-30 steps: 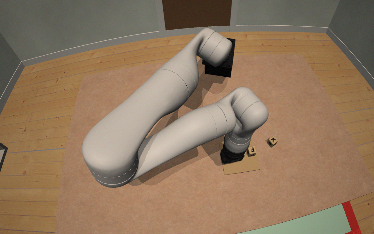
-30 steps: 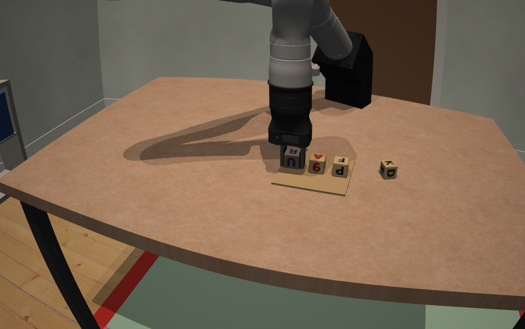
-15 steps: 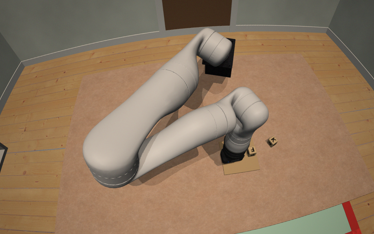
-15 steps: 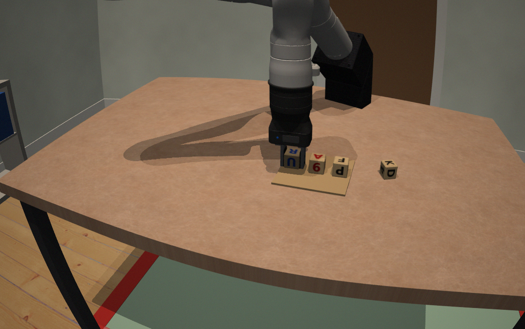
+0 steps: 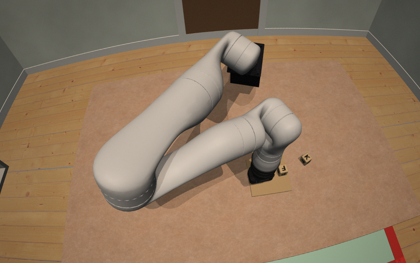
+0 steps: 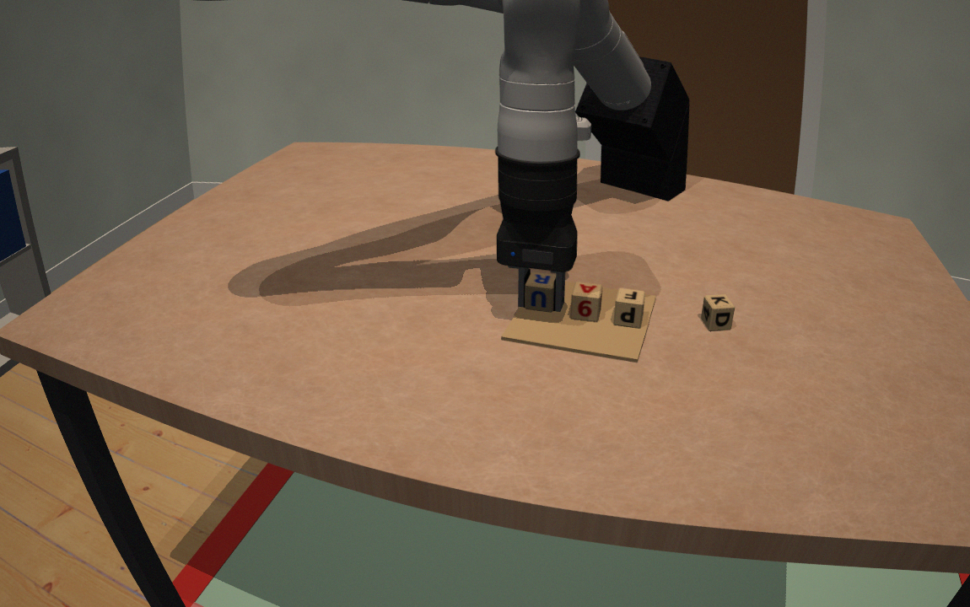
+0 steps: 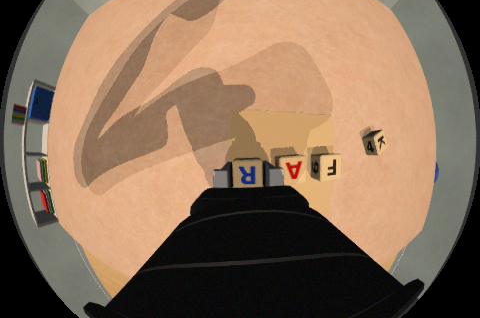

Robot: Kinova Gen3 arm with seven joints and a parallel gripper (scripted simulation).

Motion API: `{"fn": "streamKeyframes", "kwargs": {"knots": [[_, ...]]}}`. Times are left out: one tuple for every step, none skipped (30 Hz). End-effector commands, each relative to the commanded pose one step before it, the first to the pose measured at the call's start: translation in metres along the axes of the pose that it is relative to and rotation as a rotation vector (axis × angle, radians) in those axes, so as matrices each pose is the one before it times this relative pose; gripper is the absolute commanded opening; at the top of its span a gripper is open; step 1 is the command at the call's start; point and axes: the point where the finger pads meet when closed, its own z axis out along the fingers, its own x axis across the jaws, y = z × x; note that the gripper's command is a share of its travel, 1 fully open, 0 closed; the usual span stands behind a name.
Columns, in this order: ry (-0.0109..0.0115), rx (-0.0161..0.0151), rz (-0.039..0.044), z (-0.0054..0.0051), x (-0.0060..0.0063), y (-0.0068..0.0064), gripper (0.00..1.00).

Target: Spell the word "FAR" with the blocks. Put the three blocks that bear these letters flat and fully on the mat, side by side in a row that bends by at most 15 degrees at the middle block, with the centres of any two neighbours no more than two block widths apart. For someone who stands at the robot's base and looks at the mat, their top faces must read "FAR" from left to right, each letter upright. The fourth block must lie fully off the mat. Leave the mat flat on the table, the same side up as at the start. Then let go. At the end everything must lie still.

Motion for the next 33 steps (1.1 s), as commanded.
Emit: {"fn": "streamKeyframes", "kwargs": {"knots": [[-0.00011,-0.00094,-0.00039,-0.00024,0.00004,0.00028,0.57],[0.00000,0.00000,0.00000,0.00000,0.00000,0.00000,0.57],[0.00000,0.00000,0.00000,0.00000,0.00000,0.00000,0.57],[0.00000,0.00000,0.00000,0.00000,0.00000,0.00000,0.57],[0.00000,-0.00001,0.00000,0.00002,0.00000,0.00000,0.57],[0.00000,-0.00001,-0.00001,0.00005,0.00000,0.00000,0.57],[-0.00001,-0.00002,-0.00001,0.00009,0.00000,0.00000,0.57],[-0.00001,-0.00003,-0.00001,0.00013,0.00000,0.00000,0.57],[-0.00002,-0.00005,-0.00002,0.00018,0.00000,0.00001,0.57],[-0.00002,-0.00006,-0.00002,0.00022,0.00000,0.00001,0.57],[0.00000,0.00000,0.00000,0.00000,0.00000,0.00000,0.57],[0.00000,0.00000,0.00000,0.00000,0.00000,0.00000,0.57],[-0.00002,-0.00007,-0.00003,0.00027,0.00000,0.00001,0.57],[-0.00003,-0.00008,-0.00003,0.00030,0.00000,0.00001,0.57],[-0.00003,-0.00008,-0.00004,0.00033,0.00000,0.00001,0.57],[-0.00003,-0.00009,-0.00004,0.00035,0.00000,0.00001,0.57],[-0.00003,-0.00009,-0.00004,0.00036,0.00000,0.00001,0.57],[-0.00003,-0.00009,-0.00004,0.00036,0.00000,0.00001,0.57],[-0.00003,-0.00009,-0.00004,0.00035,0.00000,0.00001,0.57],[-0.00003,-0.00008,-0.00004,0.00033,0.00000,0.00001,0.57],[-0.00003,-0.00008,-0.00004,0.00030,0.00000,0.00001,0.57],[-0.00002,-0.00007,-0.00004,0.00027,0.00000,0.00001,0.57],[-0.00002,-0.00006,-0.00003,0.00022,0.00000,0.00000,0.57],[-0.00002,-0.00005,-0.00002,0.00018,0.00000,0.00000,0.57],[-0.00001,-0.00003,-0.00002,0.00013,0.00000,0.00000,0.57],[-0.00001,-0.00002,-0.00001,0.00009,0.00000,0.00000,0.57],[0.00000,-0.00001,-0.00001,0.00005,0.00000,0.00000,0.57],[0.00000,0.00000,0.00000,0.00000,0.00000,0.00000,0.57],[0.00000,0.00000,0.00000,0.00000,0.00000,0.00000,0.57],[0.00000,-0.00001,0.00000,0.00002,0.00000,0.00000,0.57],[0.00000,0.00000,0.00000,0.00000,0.00000,0.00000,0.57],[0.00000,0.00000,0.00000,0.00000,0.00000,0.00000,0.57],[0.00000,0.00000,0.00000,0.00000,0.00000,0.00000,0.57]]}}
